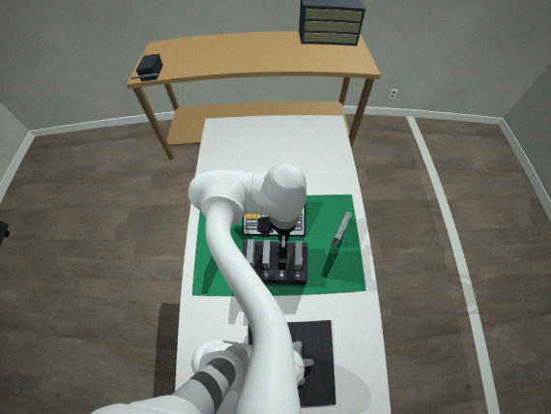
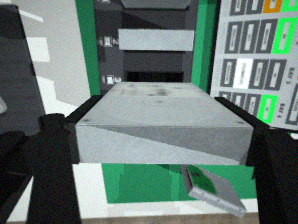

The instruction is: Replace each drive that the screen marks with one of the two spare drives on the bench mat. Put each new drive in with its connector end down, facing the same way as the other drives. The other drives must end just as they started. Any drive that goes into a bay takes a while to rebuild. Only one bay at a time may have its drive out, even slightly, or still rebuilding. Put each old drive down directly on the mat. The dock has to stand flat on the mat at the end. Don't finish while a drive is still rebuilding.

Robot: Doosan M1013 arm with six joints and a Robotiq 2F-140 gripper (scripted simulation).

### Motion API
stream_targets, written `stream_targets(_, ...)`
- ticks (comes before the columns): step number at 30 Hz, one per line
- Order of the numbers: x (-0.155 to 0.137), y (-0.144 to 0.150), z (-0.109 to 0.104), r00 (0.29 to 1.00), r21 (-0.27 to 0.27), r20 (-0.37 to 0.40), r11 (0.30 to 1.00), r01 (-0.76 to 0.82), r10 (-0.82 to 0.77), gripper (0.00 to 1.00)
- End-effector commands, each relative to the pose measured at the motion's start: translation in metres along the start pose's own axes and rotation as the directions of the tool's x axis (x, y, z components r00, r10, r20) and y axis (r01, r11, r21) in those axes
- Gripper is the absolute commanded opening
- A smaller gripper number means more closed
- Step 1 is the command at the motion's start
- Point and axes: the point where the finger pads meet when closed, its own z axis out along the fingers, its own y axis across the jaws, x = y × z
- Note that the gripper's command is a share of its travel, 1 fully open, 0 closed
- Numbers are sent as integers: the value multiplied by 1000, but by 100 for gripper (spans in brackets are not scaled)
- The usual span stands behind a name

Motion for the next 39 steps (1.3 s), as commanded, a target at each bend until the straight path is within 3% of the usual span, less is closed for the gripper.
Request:
stream_targets(1,0,0,2,1000,-1,0,1000,0,0,10)
stream_targets(39,0,0,59,1000,-1,0,1000,0,0,10)
